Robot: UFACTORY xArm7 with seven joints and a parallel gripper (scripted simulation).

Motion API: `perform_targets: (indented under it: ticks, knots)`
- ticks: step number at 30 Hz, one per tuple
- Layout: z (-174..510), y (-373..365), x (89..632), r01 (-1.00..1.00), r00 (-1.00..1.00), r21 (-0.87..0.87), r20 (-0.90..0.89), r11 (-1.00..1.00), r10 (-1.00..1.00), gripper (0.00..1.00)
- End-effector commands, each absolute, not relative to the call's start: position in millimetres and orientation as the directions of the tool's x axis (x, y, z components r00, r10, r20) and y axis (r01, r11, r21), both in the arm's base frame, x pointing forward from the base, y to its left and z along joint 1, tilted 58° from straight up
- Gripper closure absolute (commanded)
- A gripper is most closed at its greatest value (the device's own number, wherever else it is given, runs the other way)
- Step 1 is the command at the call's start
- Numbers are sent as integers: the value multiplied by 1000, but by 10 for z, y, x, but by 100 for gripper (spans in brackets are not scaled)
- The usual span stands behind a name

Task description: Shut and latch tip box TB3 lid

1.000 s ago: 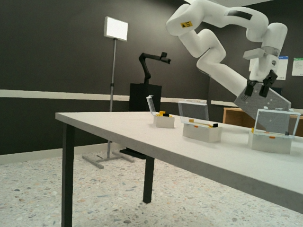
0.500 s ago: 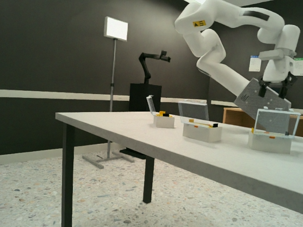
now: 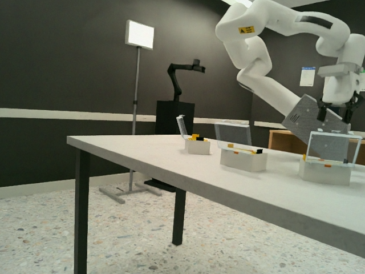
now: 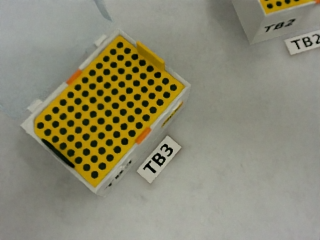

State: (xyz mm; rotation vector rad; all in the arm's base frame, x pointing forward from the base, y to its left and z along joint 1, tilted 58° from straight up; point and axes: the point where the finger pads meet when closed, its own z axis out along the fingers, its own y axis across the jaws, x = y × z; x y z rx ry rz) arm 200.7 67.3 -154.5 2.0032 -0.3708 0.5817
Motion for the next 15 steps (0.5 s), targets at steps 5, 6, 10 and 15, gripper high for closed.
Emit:
perform_targets:
  ticks: [5,6,10,15]
  knots:
    - [-1742,396,2018,-486,838,732,545,-478,-18,0]
    - [-1769,354,2019,-486,838,732,545,-478,-18,0]
    - [-1876,184,2023,-486,838,732,545,-478,-18,0]
    - [-2010,-27,2029,-486,838,732,545,-478,-18,0]
